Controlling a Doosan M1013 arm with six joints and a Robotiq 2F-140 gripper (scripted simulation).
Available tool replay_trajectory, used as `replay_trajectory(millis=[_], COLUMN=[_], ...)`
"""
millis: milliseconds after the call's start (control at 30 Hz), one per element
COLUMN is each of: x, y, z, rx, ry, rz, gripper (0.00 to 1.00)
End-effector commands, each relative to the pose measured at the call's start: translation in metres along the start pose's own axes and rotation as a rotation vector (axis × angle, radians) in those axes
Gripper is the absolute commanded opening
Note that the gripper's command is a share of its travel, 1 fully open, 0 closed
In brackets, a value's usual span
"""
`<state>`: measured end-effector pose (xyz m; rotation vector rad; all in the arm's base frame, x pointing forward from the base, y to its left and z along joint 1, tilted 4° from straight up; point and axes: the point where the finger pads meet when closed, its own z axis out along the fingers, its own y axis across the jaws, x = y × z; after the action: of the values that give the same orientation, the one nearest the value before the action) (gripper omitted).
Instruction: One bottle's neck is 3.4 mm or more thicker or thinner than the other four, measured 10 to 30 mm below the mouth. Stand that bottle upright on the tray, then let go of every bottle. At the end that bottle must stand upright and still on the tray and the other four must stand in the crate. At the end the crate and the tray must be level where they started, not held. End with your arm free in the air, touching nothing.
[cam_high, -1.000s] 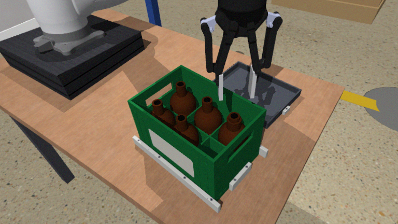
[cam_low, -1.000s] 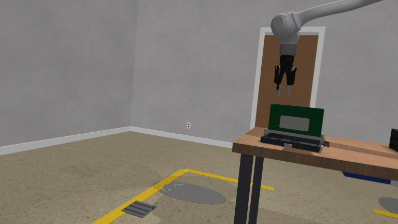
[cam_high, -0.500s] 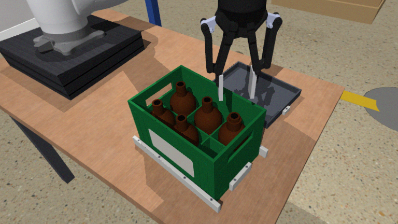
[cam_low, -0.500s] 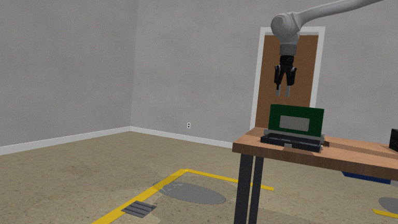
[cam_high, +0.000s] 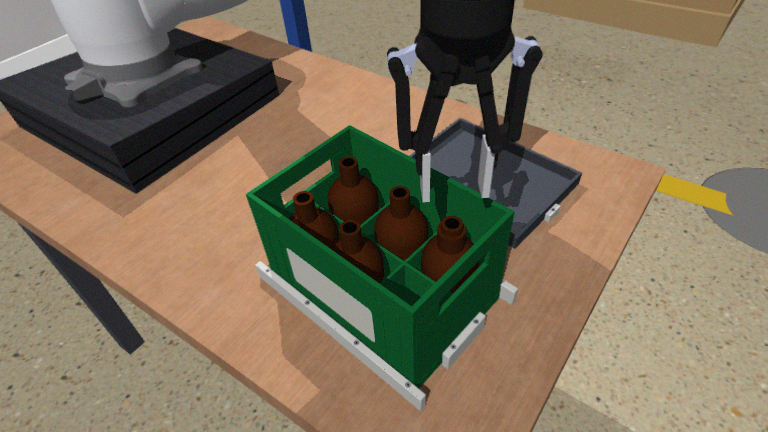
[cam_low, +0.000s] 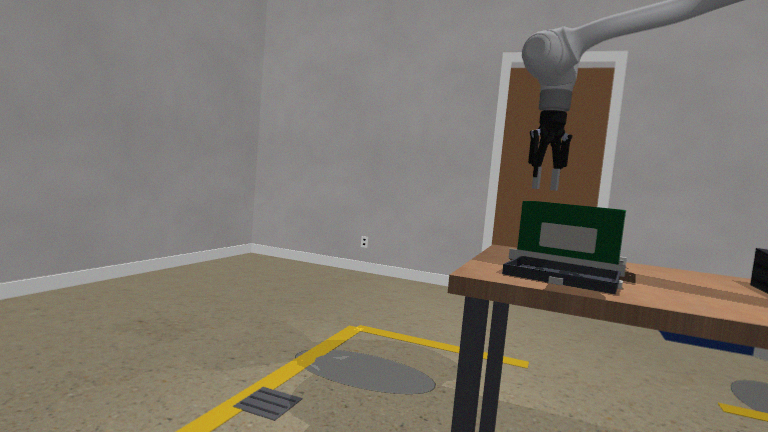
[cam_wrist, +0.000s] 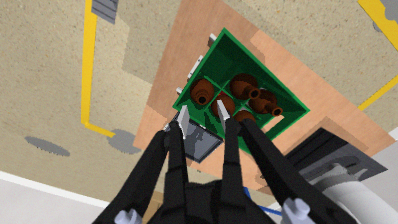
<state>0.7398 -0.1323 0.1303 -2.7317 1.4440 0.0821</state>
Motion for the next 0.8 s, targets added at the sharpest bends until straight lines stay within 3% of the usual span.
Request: replay_trajectory(millis=[0, 767], x=[0.000, 0.000], y=[0.000, 0.000], z=[0.001, 0.027], rx=[0.000, 0.000], ry=[0.000, 0.000], rz=[0.000, 0.000], gripper=[0.38, 0.38])
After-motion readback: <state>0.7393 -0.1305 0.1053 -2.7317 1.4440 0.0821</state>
